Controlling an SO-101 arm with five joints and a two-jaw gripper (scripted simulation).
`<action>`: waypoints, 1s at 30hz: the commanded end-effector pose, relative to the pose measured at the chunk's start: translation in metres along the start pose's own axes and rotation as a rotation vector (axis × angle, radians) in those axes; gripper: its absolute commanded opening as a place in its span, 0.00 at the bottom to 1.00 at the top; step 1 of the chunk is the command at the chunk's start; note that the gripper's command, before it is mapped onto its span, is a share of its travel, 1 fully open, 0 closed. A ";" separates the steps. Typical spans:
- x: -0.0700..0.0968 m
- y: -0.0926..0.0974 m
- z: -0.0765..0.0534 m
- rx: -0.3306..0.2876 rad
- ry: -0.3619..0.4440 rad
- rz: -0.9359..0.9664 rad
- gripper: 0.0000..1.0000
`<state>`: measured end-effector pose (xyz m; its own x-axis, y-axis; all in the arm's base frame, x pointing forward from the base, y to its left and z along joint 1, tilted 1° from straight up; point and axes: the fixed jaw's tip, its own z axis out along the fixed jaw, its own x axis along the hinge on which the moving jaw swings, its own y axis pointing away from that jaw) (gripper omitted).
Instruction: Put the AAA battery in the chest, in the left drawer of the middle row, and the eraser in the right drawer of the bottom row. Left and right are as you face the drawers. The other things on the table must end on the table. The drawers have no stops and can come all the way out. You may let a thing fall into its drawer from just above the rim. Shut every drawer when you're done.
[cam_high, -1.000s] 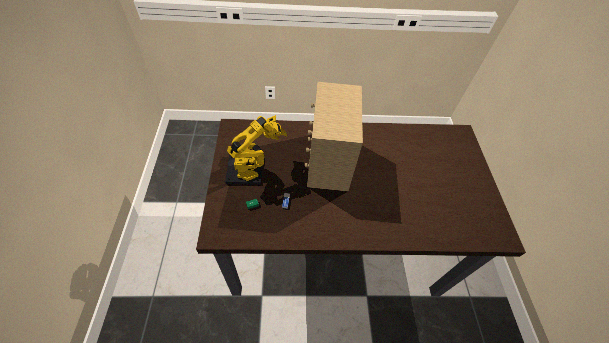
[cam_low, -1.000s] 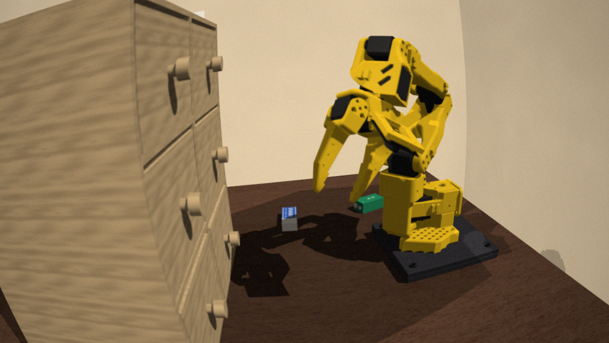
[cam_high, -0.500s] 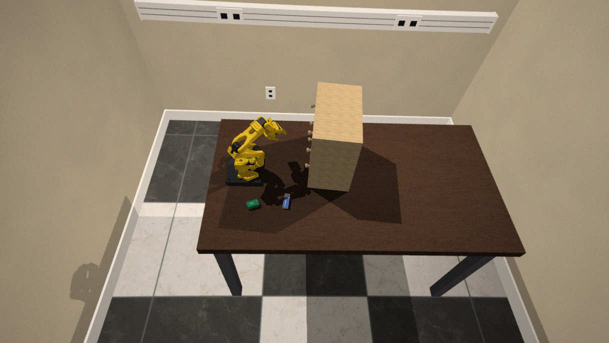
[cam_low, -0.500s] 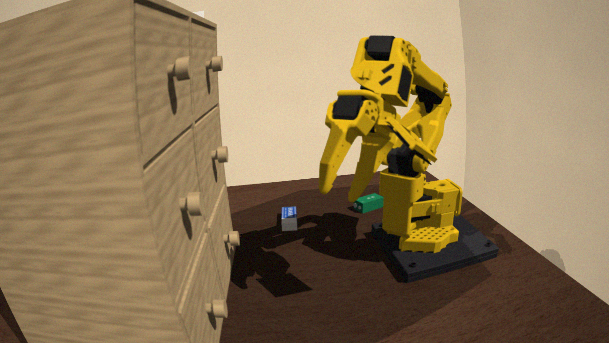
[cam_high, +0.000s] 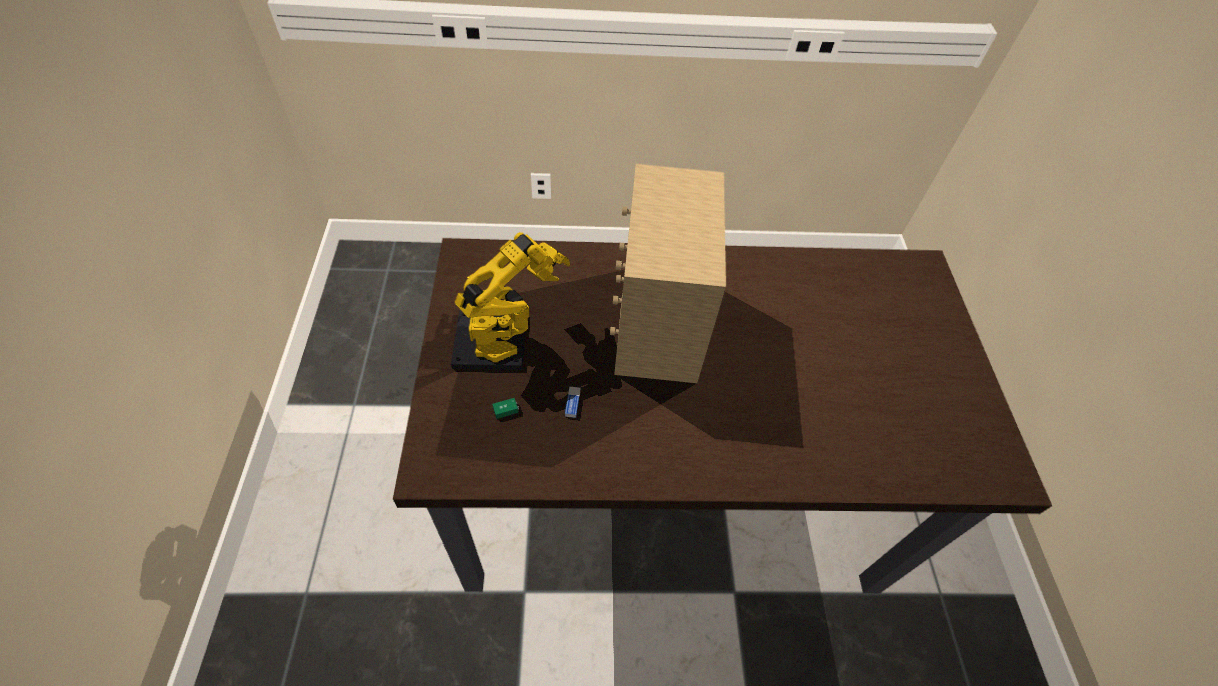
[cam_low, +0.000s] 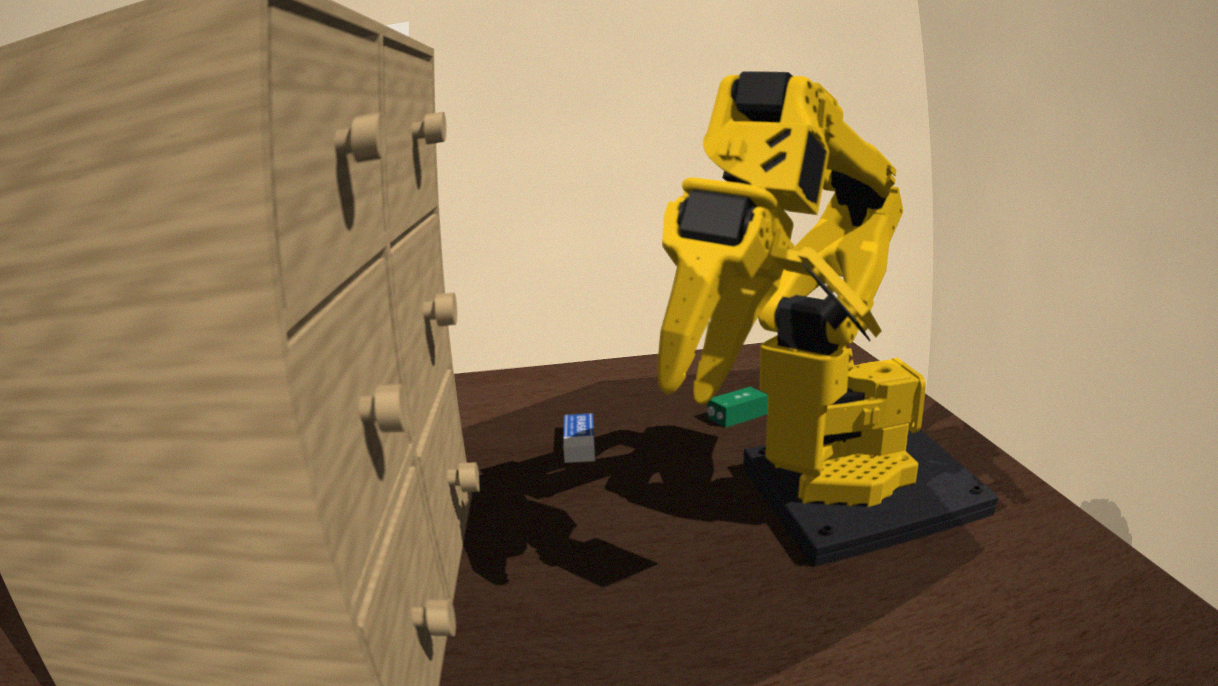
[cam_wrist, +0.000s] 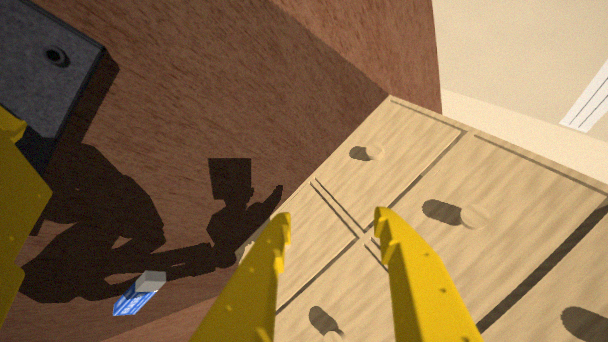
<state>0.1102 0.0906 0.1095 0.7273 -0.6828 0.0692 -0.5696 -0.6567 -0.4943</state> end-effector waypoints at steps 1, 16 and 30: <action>-0.001 -0.001 -0.002 0.011 -0.006 -0.108 0.21; 0.000 -0.002 -0.002 0.014 -0.009 -0.435 0.21; 0.000 -0.003 -0.002 0.018 -0.012 -0.737 0.21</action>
<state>0.1126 0.0910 0.1109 0.9262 -0.1394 0.3503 -0.0052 -0.9338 -0.3577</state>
